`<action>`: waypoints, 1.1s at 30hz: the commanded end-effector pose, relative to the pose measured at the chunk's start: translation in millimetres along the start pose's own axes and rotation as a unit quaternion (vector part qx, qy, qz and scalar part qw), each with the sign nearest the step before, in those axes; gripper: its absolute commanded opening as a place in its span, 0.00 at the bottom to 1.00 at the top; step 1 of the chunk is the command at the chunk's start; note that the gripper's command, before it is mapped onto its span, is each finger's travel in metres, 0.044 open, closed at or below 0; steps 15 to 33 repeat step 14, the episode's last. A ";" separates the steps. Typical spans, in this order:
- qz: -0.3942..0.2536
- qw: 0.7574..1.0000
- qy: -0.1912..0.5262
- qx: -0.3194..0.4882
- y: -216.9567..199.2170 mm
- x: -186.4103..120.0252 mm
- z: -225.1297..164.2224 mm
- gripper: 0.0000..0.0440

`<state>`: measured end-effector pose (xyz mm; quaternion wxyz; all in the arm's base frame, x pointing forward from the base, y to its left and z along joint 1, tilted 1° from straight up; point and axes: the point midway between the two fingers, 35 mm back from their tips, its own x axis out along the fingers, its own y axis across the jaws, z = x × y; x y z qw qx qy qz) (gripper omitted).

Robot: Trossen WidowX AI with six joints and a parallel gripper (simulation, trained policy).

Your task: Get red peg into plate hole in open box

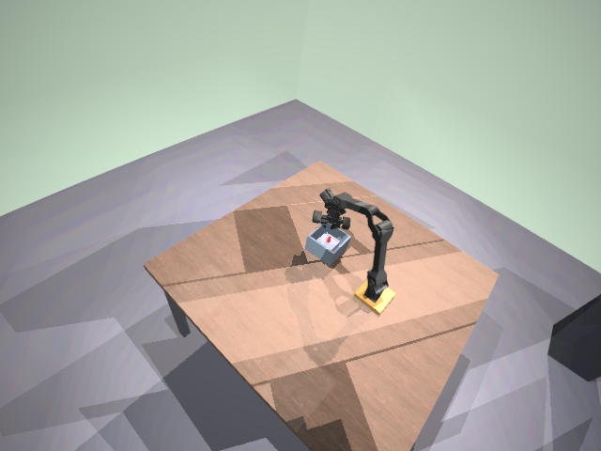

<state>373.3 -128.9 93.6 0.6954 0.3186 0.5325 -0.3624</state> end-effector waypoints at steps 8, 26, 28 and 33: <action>-0.012 1.000 0.004 -0.005 -10.9 1.8 24.4 0.28; -0.021 1.000 0.000 -0.004 -20.4 0.9 38.9 0.28; -0.021 1.000 0.000 -0.004 -20.4 0.9 38.9 0.28; -0.021 1.000 0.000 -0.004 -20.4 0.9 38.9 0.28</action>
